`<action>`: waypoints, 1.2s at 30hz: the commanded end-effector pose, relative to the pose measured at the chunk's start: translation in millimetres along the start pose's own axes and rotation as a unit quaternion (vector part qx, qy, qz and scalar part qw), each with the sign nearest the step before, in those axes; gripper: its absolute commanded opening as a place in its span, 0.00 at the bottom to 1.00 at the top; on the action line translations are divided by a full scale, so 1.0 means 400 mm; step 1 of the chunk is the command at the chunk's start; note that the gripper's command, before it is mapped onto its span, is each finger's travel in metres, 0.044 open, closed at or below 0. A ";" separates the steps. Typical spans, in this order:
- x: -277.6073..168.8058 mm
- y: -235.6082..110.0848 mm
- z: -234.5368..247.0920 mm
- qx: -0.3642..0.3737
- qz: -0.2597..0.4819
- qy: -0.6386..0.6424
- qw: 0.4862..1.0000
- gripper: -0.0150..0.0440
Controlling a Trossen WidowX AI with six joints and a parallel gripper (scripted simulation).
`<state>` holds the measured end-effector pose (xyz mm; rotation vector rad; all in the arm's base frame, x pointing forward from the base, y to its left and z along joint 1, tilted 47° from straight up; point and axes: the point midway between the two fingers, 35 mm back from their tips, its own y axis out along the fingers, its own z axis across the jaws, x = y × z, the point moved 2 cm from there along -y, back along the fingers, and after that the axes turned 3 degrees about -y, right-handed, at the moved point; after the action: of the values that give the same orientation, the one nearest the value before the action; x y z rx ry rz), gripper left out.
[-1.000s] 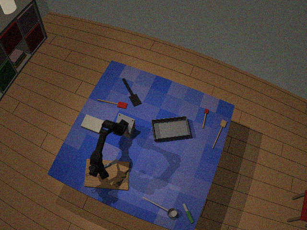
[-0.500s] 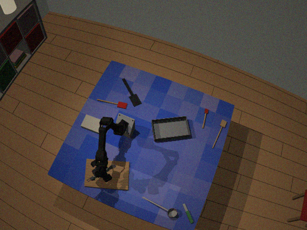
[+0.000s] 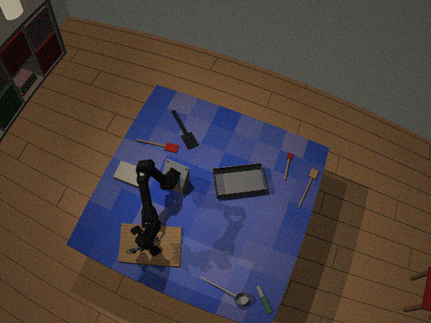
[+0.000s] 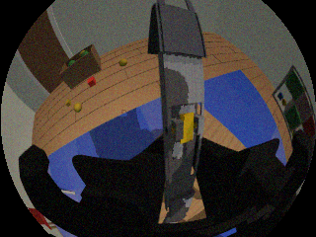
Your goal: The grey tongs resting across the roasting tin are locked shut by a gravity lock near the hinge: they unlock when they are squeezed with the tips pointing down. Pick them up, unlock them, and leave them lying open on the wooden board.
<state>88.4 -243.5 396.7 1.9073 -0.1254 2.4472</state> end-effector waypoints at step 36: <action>-0.102 -0.134 -0.077 -0.106 -0.101 0.091 0.985 0.00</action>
<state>73.5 -187.0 352.4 1.5268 -0.1642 2.3535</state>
